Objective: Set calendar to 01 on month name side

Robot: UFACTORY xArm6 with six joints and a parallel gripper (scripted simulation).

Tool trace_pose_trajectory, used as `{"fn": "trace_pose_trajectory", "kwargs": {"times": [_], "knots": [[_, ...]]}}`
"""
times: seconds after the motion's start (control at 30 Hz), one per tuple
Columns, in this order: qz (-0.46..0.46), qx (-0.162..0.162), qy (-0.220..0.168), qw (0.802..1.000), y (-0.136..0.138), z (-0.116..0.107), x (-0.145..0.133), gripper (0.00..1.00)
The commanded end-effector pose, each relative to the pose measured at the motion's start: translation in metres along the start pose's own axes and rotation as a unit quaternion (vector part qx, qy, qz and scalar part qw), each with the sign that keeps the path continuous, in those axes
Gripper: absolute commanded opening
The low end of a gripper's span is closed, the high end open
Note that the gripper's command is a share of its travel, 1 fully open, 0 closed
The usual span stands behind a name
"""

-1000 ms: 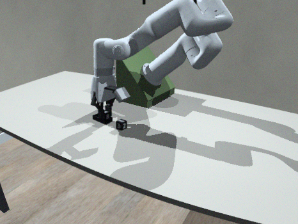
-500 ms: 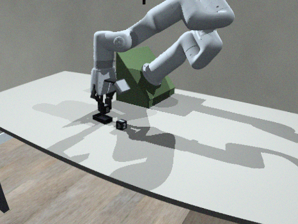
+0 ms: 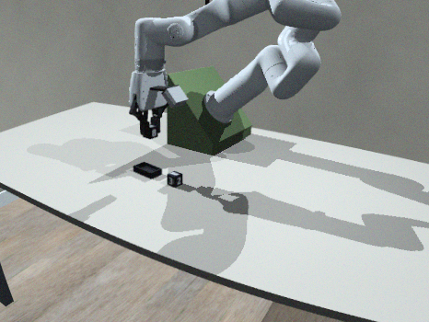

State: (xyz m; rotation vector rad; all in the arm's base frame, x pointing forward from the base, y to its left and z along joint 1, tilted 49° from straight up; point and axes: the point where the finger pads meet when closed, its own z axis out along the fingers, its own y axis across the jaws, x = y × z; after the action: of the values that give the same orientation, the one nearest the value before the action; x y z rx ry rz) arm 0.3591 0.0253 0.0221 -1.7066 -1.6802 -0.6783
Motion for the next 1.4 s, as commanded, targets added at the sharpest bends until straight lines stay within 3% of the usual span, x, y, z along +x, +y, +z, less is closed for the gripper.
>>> {"fn": "trace_pose_trajectory", "kwargs": {"times": [0.0,0.47,0.93,1.37], "knots": [[-0.001,-0.001,0.0,1.0,0.001,-0.002,0.0,0.27],[-0.024,-0.001,-0.001,1.0,0.001,-0.002,-0.002,0.27],[-0.197,-0.001,-0.002,0.98,0.003,-0.002,-0.015,0.27],[-0.415,-0.001,-0.002,0.91,0.004,-0.002,-0.033,0.27]]}}
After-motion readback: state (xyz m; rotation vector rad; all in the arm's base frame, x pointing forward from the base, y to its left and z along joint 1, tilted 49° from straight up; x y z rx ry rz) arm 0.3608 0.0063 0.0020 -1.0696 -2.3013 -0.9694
